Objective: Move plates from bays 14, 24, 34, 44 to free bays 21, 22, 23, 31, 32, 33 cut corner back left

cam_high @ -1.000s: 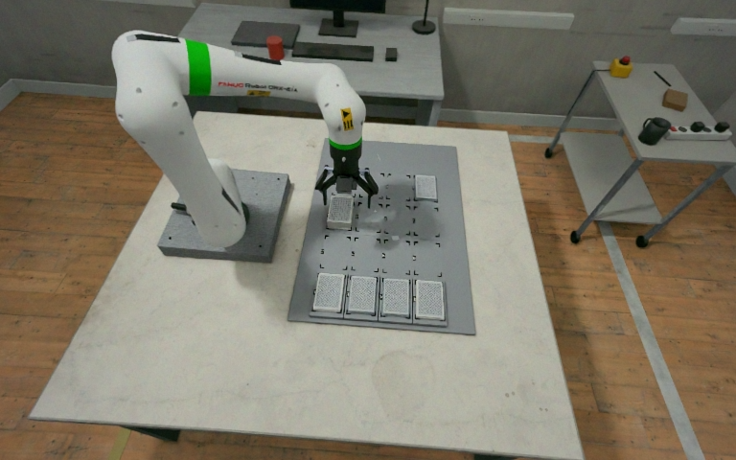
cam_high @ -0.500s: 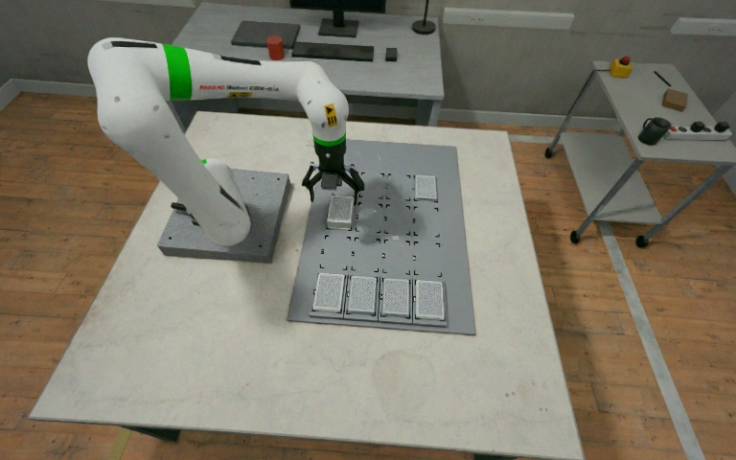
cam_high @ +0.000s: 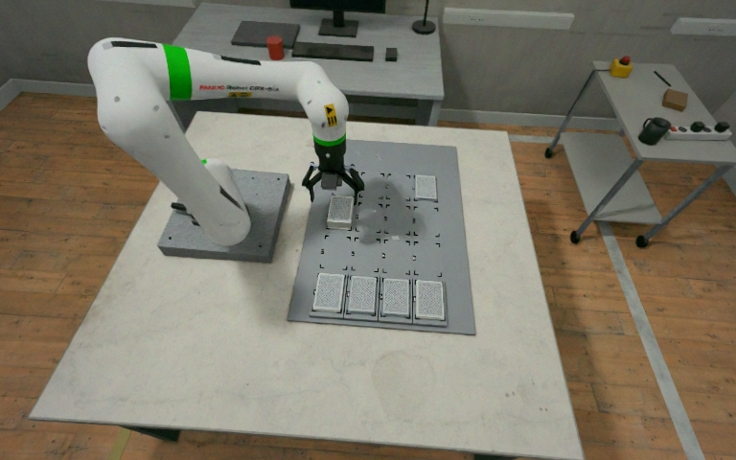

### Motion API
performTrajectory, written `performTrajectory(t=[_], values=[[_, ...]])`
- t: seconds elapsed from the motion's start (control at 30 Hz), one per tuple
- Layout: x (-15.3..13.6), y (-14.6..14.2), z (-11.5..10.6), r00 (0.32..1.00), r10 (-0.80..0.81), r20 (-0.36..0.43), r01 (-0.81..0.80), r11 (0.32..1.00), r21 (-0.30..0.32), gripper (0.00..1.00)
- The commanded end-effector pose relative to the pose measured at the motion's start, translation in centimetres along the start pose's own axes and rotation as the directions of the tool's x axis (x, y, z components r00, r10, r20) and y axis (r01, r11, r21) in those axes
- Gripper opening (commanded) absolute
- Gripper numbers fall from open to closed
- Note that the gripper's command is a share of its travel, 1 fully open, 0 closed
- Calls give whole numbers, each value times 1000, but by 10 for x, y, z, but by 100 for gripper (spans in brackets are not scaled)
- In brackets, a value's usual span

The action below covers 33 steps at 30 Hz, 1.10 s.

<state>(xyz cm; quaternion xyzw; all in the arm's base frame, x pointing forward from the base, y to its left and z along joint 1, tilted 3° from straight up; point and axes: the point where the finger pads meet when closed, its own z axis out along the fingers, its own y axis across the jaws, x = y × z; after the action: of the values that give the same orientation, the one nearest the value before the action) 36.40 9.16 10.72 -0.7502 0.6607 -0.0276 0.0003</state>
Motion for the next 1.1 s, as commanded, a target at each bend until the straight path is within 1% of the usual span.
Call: performTrajectory(t=[0.0,0.9,1.07], values=[[0,0,-1,1000,0,0,0,1000,1,100],[0,0,-1,1000,0,0,0,1000,1,100],[20,0,-1,1000,0,0,0,1000,1,100]])
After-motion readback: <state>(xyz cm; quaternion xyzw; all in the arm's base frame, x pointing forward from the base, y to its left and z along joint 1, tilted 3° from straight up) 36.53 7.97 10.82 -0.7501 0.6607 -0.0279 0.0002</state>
